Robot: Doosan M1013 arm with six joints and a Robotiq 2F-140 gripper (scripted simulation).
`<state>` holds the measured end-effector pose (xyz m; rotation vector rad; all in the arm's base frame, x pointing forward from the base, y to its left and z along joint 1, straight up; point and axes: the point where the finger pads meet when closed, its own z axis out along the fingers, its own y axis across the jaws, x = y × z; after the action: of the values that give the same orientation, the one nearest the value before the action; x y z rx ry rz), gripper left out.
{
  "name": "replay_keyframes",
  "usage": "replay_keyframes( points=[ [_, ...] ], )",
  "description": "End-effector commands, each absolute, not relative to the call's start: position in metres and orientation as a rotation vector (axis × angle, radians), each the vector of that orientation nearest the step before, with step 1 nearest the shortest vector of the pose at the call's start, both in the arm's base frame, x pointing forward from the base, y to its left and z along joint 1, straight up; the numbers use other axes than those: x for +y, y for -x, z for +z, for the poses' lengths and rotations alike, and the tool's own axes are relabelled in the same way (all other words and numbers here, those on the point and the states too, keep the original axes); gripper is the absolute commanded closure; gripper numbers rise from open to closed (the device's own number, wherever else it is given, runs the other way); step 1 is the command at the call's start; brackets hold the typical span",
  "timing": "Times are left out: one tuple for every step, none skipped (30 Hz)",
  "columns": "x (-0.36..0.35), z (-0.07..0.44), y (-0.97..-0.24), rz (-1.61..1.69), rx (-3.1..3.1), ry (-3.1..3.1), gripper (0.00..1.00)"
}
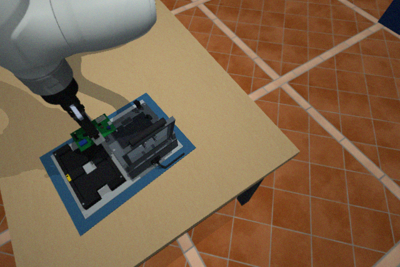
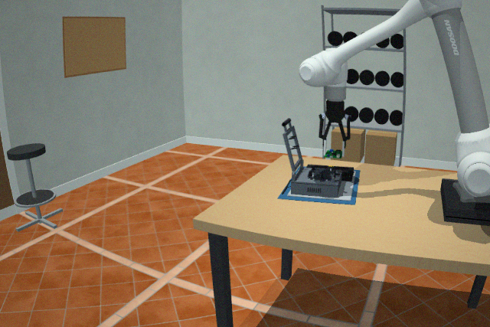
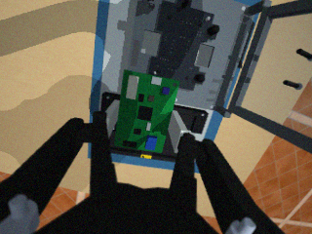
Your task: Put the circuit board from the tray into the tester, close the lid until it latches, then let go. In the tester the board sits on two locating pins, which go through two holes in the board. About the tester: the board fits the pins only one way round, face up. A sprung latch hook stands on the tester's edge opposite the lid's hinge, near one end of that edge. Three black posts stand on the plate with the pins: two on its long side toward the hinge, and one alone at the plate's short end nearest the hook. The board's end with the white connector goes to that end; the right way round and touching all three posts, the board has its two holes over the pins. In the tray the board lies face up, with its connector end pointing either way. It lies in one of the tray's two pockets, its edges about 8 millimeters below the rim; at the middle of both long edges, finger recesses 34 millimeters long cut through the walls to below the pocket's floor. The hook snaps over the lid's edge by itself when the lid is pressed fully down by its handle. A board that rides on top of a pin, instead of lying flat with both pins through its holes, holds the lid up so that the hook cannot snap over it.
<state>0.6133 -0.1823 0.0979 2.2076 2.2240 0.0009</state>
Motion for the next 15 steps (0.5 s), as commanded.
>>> replay_keyframes(
  points=[
    [-0.169, 0.099, -0.618, 0.001, 2.224, -2.208, 0.54],
    [-0.166, 0.099, -0.619, 0.001, 2.224, -2.208, 0.54],
    [-0.162, 0.099, -0.620, 0.001, 2.224, -2.208, 0.54],
    [-0.159, 0.100, -0.621, 0.001, 2.224, -2.208, 0.54],
    [-0.155, 0.100, -0.622, 0.001, 2.224, -2.208, 0.54],
    [-0.152, 0.100, -0.624, 0.001, 2.224, -2.208, 0.54],
    [-0.148, 0.100, -0.625, 0.001, 2.224, -2.208, 0.54],
    [-0.145, 0.101, -0.626, 0.001, 2.224, -2.208, 0.54],
    [-0.142, 0.101, -0.627, 0.001, 2.224, -2.208, 0.54],
    [-0.138, 0.101, -0.628, 0.001, 2.224, -2.208, 0.54],
    [-0.135, 0.101, -0.629, 0.001, 2.224, -2.208, 0.54],
    [-0.132, 0.102, -0.630, 0.001, 2.224, -2.208, 0.54],
    [-0.132, 0.102, -0.630, 0.001, 2.224, -2.208, 0.54],
    [-0.132, 0.102, -0.630, 0.001, 2.224, -2.208, 0.54],
    [-0.129, 0.102, -0.631, 0.001, 2.224, -2.208, 0.54]
  ],
)
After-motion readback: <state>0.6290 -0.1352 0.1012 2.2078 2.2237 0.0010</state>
